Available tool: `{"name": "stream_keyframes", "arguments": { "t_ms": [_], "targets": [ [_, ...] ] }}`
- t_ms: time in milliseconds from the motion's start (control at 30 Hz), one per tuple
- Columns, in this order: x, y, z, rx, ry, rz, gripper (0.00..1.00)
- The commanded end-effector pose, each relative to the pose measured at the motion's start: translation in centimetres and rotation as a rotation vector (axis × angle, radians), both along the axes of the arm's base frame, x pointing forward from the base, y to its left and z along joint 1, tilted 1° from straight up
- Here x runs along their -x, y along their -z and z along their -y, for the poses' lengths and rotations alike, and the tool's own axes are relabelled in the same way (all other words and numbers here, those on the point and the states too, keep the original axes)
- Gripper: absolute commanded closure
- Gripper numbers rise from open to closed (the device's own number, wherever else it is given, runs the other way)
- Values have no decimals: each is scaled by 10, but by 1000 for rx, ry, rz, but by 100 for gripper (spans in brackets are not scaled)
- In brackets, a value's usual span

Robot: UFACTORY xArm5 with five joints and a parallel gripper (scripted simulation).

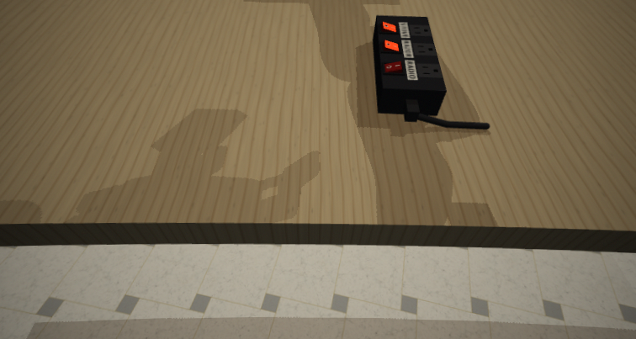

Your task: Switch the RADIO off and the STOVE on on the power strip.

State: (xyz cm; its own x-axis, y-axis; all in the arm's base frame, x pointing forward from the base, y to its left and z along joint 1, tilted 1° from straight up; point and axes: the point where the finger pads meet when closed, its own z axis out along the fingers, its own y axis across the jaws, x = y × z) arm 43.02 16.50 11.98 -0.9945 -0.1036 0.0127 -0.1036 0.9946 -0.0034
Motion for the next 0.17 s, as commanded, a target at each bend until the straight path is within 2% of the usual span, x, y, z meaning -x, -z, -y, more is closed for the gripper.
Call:
{"name": "stream_keyframes", "arguments": {
  "t_ms": [0, 133],
  "targets": [
    [-1, -1, 0, -1, 0, 4, 0],
    [-1, -1, 0, -1, 0, 4, 0]
  ]
}}
